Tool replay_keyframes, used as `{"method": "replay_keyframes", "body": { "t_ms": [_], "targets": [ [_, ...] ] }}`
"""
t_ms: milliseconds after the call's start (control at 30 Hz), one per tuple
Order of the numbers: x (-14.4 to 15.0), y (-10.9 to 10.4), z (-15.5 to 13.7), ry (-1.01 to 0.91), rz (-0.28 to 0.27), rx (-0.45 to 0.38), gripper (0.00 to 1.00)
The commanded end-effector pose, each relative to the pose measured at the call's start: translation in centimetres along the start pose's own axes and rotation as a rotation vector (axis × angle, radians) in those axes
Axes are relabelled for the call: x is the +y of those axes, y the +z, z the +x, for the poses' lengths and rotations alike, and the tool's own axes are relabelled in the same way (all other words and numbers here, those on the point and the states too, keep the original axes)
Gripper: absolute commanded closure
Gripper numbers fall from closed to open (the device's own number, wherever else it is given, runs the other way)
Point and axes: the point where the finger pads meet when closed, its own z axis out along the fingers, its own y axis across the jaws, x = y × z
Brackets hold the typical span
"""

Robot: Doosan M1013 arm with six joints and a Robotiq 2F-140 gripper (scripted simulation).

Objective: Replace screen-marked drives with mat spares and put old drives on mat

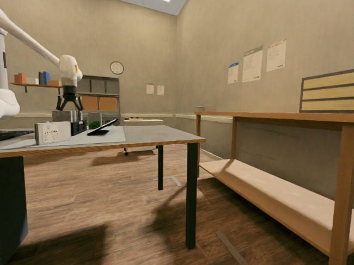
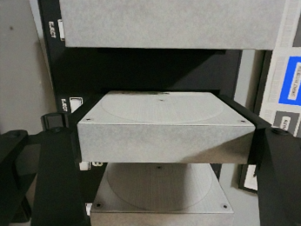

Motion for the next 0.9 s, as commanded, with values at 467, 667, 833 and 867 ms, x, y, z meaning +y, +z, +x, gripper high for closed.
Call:
{"method": "replay_keyframes", "body": {
  "t_ms": [467, 667, 833, 867],
  "targets": [
    [0.04, -0.04, 0.02, 0.0, -0.001, 0.001, 0.11],
    [0.04, -0.04, 0.02, 0.0, -0.001, 0.001, 0.11],
    [0.04, -0.04, 0.02, 0.0, -0.001, 0.001, 0.11],
    [0.04, -0.04, 0.02, 0.0, -0.001, 0.001, 0.11]
  ]
}}
